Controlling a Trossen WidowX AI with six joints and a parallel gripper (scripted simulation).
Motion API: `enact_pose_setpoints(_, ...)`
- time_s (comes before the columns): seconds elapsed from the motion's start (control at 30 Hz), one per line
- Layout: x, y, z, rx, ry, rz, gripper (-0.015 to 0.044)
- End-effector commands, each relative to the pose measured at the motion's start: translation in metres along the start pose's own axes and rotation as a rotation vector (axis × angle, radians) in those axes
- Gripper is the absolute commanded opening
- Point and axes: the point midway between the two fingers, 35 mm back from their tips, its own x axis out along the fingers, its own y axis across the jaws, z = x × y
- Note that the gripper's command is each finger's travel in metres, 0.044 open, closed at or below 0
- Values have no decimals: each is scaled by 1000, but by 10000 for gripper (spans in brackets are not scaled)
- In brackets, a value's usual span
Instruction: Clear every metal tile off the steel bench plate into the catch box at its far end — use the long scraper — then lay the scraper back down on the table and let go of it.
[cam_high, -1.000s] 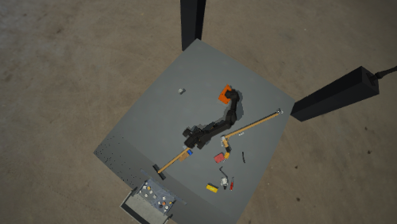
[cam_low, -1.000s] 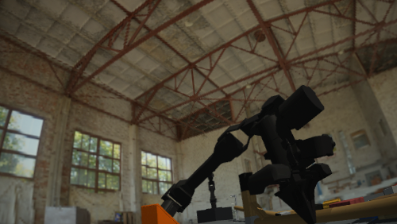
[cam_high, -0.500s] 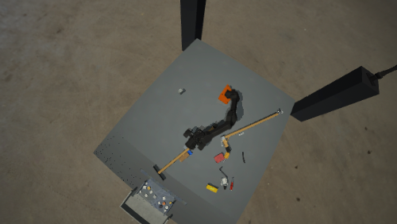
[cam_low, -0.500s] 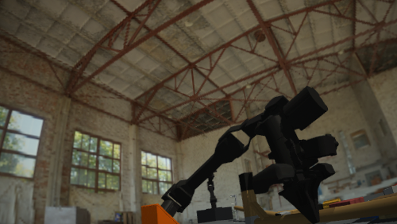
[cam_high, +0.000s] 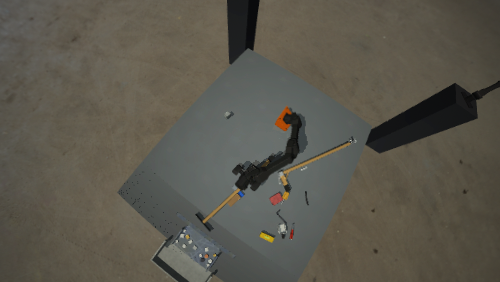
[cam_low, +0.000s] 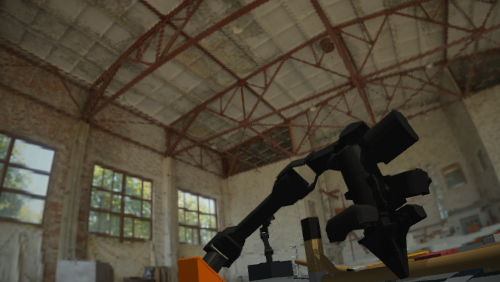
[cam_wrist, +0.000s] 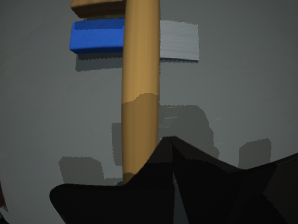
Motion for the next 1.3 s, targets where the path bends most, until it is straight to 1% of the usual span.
enact_pose_setpoints(0.0, 1, 10, 1, -10, -1, 6, 0)
enact_pose_setpoints(0.23, 2, 17, 2, -10, -1, 6, 0)
enact_pose_setpoints(0.3, -2, 7, 2, 0, -2, 0, 0)
enact_pose_setpoints(0.83, -57, 7, 11, -18, -21, -2, 0)
enact_pose_setpoints(1.27, -57, 6, 11, -13, -21, -7, 0)
